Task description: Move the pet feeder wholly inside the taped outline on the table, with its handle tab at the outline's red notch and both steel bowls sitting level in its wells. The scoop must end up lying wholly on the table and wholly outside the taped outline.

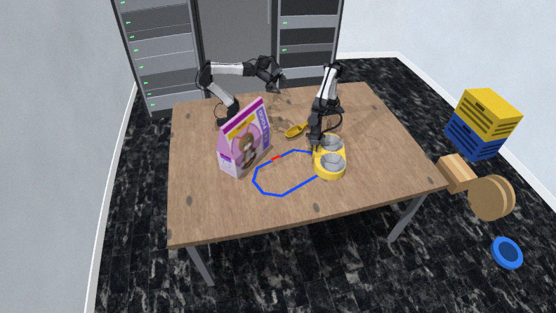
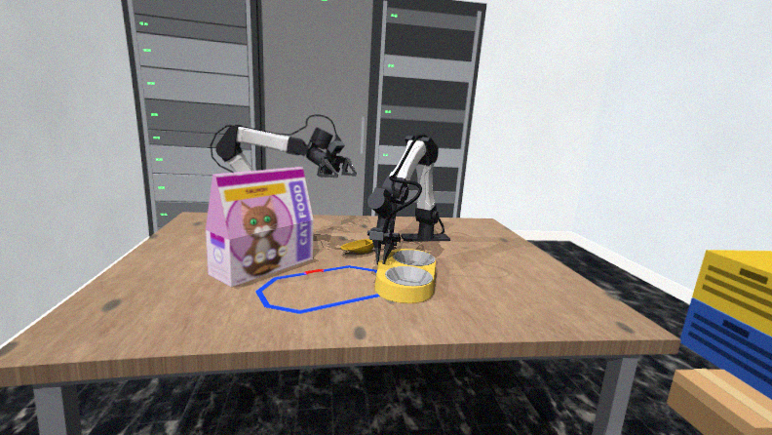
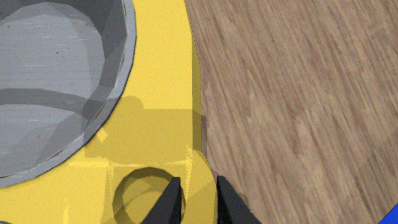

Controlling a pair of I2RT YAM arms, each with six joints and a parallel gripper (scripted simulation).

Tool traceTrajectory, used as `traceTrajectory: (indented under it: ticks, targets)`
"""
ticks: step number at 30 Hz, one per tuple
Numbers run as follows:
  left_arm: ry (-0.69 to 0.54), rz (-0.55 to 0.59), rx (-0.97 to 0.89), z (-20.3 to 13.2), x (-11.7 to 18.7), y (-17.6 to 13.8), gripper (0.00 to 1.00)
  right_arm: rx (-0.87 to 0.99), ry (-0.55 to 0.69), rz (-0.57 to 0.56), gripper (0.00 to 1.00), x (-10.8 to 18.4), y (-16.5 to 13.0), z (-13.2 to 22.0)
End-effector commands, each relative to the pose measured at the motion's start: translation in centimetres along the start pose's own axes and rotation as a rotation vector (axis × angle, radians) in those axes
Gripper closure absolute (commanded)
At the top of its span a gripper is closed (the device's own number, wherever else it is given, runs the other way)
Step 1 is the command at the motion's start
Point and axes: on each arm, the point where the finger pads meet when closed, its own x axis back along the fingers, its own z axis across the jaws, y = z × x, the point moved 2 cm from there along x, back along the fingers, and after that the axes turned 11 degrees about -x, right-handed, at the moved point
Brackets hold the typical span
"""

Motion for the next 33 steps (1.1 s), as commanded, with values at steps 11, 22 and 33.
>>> traceTrajectory:
  ticks: [11,22,33]
  targets:
    - [-0.157,-0.019,-0.181,-5.4,-1.0,1.6,0.9,-0.01,0.002,-0.008,0.0,0.1,0.3,0.1]
    - [-0.232,-0.021,-0.302,-8.3,-1.5,2.4,0.9,-0.01,0.002,-0.008,0.0,0.1,0.3,0.1]
    - [-0.294,-0.035,-0.4,-10.7,-1.9,3.5,0.9,-0.01,0.002,-0.008,0.0,0.1,0.3,0.1]
